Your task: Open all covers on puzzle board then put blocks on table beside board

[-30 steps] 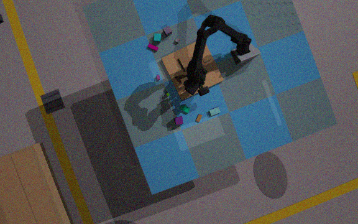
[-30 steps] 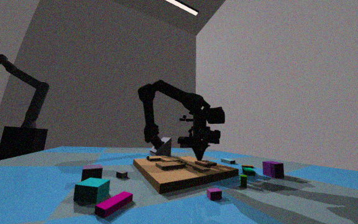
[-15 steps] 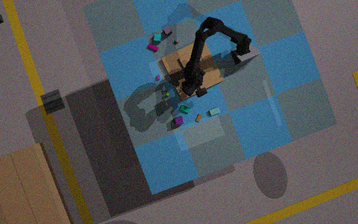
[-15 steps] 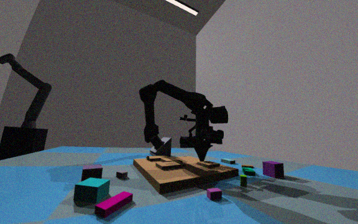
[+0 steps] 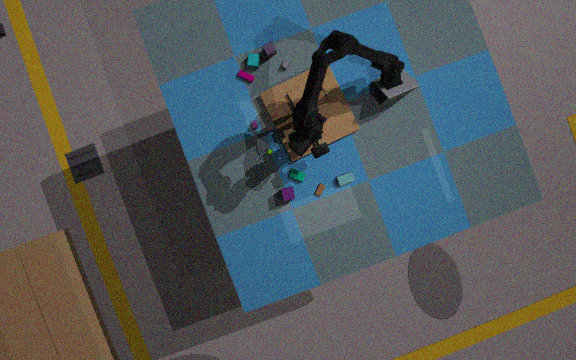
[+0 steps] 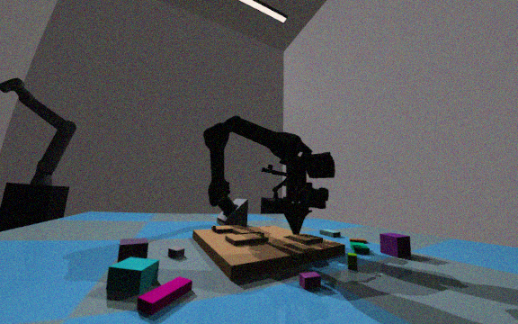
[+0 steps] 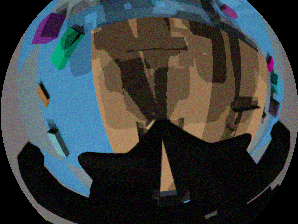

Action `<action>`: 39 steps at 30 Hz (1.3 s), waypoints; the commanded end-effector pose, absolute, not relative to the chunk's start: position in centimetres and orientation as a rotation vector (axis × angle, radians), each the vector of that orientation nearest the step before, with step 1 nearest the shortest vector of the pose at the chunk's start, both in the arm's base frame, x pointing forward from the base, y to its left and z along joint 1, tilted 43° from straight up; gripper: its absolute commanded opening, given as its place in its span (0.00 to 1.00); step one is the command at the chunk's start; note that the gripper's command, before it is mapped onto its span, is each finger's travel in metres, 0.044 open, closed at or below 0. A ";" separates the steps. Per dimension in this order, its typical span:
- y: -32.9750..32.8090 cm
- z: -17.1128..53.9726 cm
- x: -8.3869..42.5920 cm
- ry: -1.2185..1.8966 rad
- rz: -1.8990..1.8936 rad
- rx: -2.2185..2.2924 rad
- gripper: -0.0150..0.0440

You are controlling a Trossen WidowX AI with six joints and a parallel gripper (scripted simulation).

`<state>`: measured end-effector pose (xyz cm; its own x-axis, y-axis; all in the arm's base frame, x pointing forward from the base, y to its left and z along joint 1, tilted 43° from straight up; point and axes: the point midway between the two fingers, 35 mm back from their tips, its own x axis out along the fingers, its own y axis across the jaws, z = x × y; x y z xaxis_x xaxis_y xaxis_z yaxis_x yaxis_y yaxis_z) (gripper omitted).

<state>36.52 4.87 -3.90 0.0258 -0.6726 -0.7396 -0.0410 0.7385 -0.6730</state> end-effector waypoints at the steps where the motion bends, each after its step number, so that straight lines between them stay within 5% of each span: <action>1: 4.7 -4.1 36.9 1.486 -0.541 -0.623 0.25; 39: 5.4 -3.5 40.0 1.485 -0.542 -0.623 0.25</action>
<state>39.85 5.17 -3.54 0.0235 -0.6750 -0.7375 -0.0464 0.7361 -0.6752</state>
